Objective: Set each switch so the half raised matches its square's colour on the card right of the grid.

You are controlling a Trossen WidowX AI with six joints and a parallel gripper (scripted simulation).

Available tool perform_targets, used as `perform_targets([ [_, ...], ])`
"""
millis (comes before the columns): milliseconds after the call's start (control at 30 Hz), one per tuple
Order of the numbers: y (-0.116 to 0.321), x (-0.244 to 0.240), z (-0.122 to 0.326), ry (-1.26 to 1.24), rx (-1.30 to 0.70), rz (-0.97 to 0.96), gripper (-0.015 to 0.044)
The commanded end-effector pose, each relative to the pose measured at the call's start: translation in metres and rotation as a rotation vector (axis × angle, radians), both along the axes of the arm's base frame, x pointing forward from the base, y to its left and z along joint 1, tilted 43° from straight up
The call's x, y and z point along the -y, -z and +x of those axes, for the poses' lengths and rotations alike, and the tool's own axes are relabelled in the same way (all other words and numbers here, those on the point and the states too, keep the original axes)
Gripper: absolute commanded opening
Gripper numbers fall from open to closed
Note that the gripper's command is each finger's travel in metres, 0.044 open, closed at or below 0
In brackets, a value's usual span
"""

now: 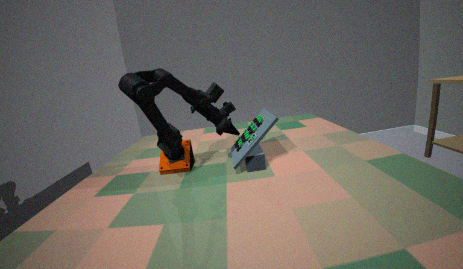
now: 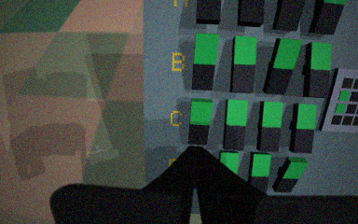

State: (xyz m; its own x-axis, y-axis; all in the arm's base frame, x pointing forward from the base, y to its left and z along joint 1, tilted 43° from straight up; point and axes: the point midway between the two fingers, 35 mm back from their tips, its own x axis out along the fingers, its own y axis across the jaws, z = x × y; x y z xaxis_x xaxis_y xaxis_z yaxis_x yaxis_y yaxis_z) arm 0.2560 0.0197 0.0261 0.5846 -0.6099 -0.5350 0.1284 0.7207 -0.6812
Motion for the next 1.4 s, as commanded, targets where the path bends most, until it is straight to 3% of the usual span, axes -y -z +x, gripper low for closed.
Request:
perform_targets([
  [0,-0.017,-0.022,-0.012,0.002,0.005,0.014,0.0],
  [367,-0.034,-0.033,-0.027,0.006,0.003,0.005,0.0],
  [700,-0.083,0.019,-0.037,0.005,0.0,0.0,0.0],
  [1367,-0.06,0.049,-0.011,-0.012,0.025,-0.006,0.0],
])
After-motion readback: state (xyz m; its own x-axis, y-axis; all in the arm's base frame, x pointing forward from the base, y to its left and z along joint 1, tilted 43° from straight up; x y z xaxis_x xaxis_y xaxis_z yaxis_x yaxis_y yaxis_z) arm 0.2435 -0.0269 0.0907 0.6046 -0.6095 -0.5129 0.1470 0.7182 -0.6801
